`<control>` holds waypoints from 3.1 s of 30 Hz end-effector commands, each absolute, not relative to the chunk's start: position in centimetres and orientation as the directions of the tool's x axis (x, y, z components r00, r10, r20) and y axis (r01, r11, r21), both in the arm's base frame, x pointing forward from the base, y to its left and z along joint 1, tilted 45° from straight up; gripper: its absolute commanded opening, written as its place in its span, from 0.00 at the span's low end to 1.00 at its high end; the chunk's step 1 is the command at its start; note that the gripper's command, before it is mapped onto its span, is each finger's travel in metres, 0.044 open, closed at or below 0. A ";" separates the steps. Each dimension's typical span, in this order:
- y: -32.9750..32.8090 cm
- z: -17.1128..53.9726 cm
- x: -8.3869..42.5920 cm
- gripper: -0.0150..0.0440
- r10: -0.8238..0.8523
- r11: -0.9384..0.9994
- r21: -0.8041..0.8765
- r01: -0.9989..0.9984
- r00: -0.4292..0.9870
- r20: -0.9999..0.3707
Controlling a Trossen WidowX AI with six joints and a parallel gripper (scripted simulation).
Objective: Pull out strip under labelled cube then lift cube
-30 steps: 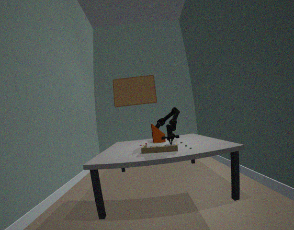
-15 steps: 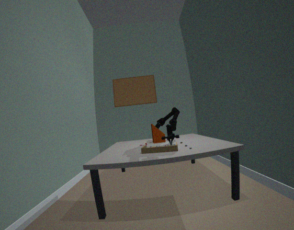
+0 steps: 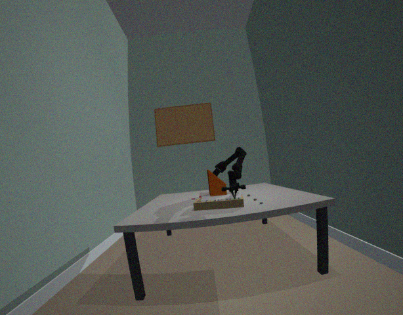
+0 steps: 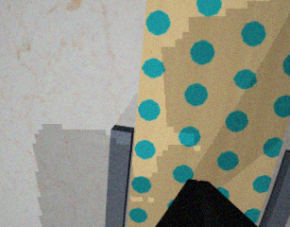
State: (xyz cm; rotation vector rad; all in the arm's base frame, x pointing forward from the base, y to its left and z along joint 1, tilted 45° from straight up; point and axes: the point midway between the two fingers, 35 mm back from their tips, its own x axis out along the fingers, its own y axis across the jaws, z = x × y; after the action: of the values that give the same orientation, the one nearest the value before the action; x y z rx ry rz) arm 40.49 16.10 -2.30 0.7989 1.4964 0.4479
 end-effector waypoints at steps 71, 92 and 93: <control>18.6 -1.4 29.7 0.25 0.709 0.679 0.702 0.215 0.057 -0.703; 19.3 -1.1 26.6 0.25 0.710 0.678 0.702 0.216 0.056 -0.702; 19.3 -1.0 26.5 0.25 0.710 0.678 0.702 0.216 0.055 -0.702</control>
State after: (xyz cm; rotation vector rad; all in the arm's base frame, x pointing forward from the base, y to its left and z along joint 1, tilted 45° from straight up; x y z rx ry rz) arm 27.75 18.88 -0.77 0.8061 1.4804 0.4391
